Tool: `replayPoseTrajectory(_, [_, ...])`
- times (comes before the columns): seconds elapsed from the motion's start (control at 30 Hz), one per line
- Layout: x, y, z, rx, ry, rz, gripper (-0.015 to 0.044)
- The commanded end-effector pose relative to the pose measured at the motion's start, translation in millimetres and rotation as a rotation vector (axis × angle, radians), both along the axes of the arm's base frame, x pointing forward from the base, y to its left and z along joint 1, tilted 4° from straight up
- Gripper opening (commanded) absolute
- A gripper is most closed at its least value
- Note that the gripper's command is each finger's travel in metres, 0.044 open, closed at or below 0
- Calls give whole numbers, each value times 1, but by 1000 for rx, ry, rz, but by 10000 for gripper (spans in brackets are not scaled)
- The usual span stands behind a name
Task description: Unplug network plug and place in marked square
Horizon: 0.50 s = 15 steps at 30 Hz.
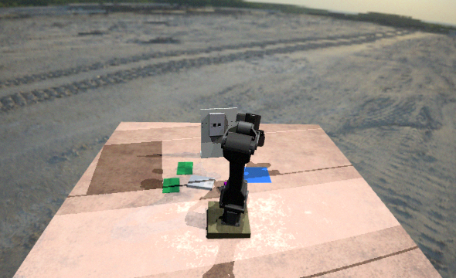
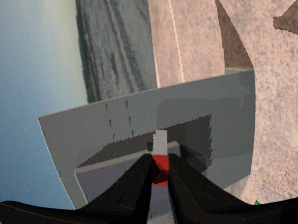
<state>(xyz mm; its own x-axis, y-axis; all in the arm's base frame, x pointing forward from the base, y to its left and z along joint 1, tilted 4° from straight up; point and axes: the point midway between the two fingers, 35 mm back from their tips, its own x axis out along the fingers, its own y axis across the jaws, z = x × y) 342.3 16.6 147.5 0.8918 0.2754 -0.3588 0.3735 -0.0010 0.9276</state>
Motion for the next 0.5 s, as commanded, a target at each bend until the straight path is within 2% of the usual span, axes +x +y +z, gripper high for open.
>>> replayPoseTrajectory(0.0, [2, -17, -13, -10, 95, -92, 0])
replayPoseTrajectory(0.47, [-14, -67, -56, -88, 417, -355, 0])
